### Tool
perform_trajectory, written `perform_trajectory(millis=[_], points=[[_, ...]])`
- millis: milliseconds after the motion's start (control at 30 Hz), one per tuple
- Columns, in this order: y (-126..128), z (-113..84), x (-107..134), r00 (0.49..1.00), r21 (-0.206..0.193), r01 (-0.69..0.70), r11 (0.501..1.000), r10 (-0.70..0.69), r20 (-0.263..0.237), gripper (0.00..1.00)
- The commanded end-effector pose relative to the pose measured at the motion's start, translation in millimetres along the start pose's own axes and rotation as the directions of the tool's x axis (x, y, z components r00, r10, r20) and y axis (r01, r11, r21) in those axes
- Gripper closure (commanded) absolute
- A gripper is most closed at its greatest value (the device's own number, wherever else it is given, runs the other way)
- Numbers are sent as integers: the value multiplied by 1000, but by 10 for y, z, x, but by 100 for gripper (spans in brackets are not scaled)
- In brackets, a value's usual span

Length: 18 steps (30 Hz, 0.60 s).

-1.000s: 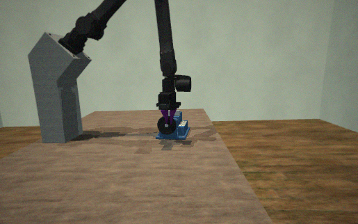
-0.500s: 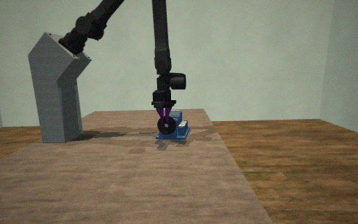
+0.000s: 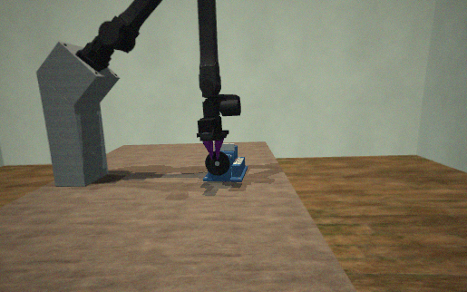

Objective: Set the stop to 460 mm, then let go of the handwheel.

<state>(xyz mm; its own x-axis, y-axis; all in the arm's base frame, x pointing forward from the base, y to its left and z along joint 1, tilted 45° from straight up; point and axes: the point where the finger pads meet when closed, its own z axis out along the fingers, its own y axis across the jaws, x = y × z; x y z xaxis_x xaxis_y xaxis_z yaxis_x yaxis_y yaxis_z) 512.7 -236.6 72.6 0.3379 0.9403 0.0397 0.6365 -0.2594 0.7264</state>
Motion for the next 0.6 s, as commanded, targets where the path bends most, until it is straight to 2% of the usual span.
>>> perform_trajectory(millis=[0,67,167,233,367,567], points=[[-118,-123,-41,1000,5,-5,1000,5,4,94],[-168,-124,-39,1000,21,-7,1000,7,3,94],[-161,-126,-48,1000,2,-4,1000,4,5,94],[-220,-127,-47,1000,18,-5,1000,5,4,94],[-240,-127,-42,1000,21,-5,1000,5,3,94],[-245,-105,-47,1000,8,-3,1000,3,4,94]])
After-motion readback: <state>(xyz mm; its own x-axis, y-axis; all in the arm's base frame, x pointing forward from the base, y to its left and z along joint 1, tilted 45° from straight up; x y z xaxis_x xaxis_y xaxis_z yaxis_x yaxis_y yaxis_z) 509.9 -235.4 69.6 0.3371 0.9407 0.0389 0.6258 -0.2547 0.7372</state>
